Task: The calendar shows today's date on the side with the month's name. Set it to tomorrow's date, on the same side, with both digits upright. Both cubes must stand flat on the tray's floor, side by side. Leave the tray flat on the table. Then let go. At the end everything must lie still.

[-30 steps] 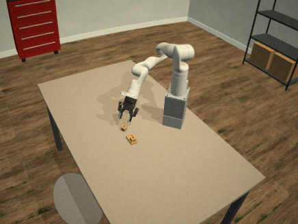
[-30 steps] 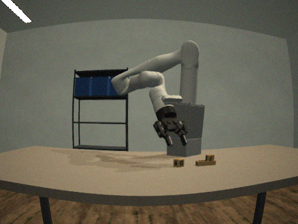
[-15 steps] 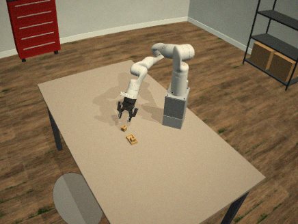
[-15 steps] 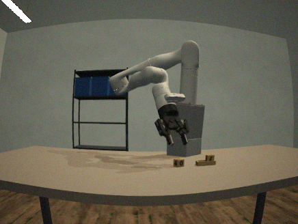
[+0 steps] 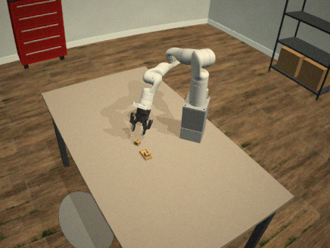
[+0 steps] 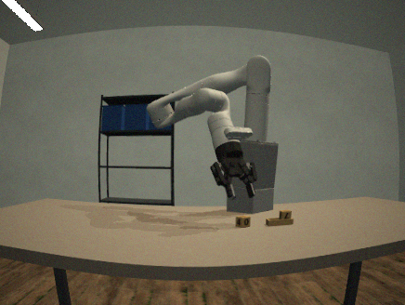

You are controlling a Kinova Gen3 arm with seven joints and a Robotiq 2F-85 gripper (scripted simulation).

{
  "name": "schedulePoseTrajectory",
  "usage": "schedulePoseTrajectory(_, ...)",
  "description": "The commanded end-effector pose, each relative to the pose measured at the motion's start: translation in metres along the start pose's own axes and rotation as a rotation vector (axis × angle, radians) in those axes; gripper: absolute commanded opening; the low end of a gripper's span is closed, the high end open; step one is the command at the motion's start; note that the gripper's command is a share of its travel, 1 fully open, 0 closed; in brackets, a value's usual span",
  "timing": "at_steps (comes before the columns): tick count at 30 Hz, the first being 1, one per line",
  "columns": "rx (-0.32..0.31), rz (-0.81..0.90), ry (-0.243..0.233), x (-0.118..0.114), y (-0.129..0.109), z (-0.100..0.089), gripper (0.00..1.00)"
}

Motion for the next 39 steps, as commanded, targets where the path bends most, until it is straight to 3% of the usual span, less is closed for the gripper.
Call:
schedulePoseTrajectory(1,-0.027,-0.014,-0.002,-0.002,-0.003,0.001,0.67)
schedulePoseTrajectory(12,-0.182,-0.015,0.03,-0.003,-0.01,0.001,0.67)
schedulePoseTrajectory(31,-0.241,-0.015,0.046,-0.003,-0.013,0.002,0.67)
schedulePoseTrajectory(39,-0.379,-0.013,0.066,-0.003,-0.017,0.005,0.67)
Point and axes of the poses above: the point where the finger pads meet when closed, its own z axis out along the fingers, its own x axis across the jaws, y = z × x, the point moved 3 cm from there along -z, back along the fingers, and after that the axes turned 10 degrees about z, right-handed, at the moved point
